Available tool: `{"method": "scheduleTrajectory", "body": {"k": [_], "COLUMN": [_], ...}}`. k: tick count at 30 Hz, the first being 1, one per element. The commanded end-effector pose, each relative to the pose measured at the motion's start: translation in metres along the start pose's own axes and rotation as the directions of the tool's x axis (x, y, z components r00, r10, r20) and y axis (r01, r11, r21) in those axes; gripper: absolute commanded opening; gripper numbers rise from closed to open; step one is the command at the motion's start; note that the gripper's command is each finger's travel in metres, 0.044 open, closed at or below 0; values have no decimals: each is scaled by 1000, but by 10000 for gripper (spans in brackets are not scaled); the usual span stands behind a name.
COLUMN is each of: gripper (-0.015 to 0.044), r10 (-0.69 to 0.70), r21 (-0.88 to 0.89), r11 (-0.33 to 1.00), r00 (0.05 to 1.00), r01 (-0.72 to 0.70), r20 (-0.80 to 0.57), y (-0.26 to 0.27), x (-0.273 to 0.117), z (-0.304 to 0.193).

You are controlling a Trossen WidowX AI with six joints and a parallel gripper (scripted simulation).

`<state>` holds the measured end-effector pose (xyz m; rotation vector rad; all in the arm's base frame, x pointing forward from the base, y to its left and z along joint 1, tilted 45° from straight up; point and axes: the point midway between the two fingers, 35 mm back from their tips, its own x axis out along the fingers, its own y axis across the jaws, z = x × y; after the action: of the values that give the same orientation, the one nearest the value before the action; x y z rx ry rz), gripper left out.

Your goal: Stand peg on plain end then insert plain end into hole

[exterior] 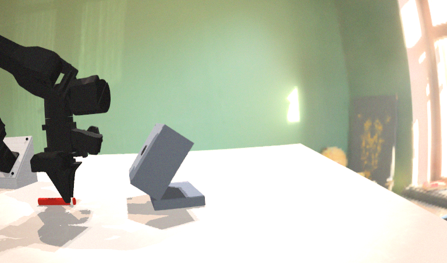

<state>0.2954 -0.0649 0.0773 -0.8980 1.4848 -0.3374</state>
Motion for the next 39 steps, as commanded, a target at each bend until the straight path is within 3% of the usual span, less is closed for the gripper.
{"method": "scheduleTrajectory", "body": {"k": [1,39], "gripper": [49,49], "r10": [-4,1], "r21": [-2,-3], "r11": [1000,1000], "r00": [1000,949], "r01": [4,0], "r20": [0,314], "y": [-1,0], "x": [0,-20], "z": [0,-14]}}
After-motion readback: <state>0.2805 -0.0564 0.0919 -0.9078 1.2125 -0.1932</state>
